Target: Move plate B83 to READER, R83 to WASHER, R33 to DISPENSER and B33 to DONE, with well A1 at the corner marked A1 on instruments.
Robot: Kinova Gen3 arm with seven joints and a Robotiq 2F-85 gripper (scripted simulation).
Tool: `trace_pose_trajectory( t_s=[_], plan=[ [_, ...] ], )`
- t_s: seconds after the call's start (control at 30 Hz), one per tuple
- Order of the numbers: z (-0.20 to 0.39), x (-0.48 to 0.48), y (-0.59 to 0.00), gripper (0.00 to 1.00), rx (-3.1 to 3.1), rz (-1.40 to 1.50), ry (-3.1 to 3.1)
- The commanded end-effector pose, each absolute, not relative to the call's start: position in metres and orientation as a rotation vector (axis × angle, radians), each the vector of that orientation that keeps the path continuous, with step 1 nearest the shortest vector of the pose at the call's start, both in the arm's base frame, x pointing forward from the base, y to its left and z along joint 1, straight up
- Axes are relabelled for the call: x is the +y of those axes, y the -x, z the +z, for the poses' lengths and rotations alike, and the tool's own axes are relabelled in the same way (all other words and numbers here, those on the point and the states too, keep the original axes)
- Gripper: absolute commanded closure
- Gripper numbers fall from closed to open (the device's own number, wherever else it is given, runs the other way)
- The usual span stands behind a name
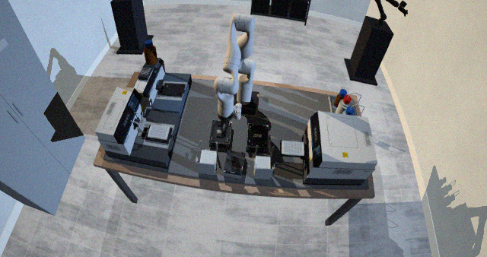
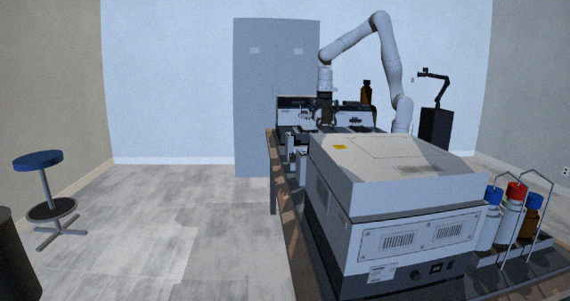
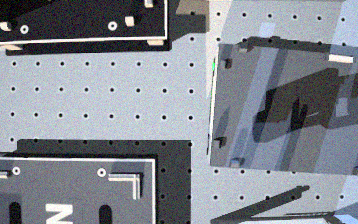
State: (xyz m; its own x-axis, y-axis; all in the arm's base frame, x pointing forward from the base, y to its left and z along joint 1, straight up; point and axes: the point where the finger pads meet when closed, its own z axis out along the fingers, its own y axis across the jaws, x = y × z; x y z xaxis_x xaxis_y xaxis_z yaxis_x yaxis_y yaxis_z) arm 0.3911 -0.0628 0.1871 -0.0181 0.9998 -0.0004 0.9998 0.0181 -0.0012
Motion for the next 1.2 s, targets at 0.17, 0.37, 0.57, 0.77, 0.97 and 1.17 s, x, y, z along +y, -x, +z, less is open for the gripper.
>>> trace_pose_trajectory(
  t_s=[0.17,0.37,0.57,0.77,0.97,1.17],
  plan=[
    [0.188,-0.084,-0.391,0.0,-2.242,-0.001,2.201],
    [0.188,-0.104,-0.391,0.0,-2.242,0.0,2.201],
    [0.188,-0.117,-0.391,0.0,-2.241,0.0,2.202],
    [0.188,-0.137,-0.391,0.0,-2.241,0.0,2.202],
    [0.188,-0.157,-0.391,0.0,-2.241,0.0,2.202],
    [0.188,-0.17,-0.391,0.0,-2.24,0.0,2.203]
  ],
)
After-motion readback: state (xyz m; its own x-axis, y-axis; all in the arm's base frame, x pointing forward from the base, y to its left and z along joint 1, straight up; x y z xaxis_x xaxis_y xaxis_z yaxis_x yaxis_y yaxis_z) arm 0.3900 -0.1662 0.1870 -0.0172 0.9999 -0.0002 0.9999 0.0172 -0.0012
